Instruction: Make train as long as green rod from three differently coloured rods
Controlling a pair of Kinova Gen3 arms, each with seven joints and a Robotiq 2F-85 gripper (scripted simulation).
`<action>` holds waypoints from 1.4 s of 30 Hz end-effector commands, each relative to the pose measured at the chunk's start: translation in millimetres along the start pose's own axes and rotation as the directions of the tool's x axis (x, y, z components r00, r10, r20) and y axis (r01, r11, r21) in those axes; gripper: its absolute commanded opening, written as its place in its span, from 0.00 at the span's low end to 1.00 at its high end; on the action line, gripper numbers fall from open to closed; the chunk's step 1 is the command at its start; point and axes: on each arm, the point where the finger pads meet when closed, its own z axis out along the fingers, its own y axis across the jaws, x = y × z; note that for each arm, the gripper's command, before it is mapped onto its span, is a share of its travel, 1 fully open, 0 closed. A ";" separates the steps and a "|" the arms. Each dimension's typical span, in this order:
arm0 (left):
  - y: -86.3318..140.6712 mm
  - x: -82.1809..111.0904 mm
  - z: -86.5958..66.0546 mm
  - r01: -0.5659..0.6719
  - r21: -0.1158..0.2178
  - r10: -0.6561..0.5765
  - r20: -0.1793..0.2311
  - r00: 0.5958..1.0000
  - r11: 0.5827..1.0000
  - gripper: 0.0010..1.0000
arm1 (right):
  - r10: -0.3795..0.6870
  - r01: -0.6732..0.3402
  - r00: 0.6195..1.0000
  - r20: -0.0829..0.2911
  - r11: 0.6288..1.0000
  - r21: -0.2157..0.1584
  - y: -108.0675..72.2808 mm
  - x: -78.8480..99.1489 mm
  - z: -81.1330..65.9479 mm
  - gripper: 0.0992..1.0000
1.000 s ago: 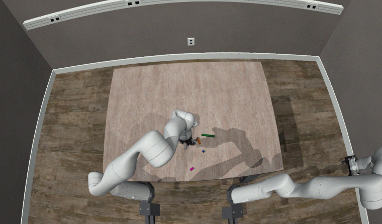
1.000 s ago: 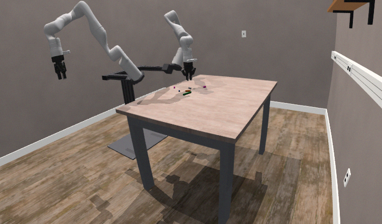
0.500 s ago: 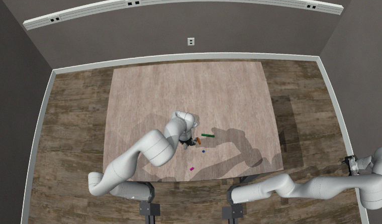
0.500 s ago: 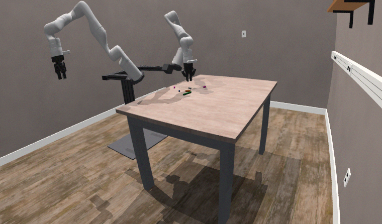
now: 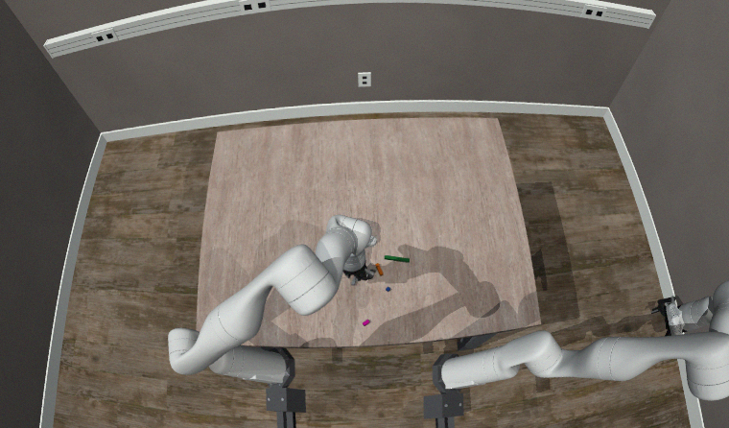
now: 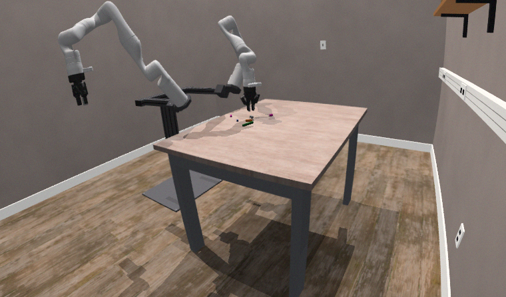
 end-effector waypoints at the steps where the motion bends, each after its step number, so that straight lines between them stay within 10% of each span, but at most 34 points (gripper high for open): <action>1: 0.4 0.7 2.8 0.000 -0.001 0.000 -0.002 1.000 1.000 0.32 | 0.000 0.000 1.000 0.001 1.000 -0.001 0.0 -0.3 -0.5 1.00; 42: 0.3 1.2 23.8 0.000 -0.001 0.000 -0.002 1.000 1.000 0.32 | 0.000 0.000 1.000 0.001 1.000 -0.001 0.0 -0.3 -0.5 1.00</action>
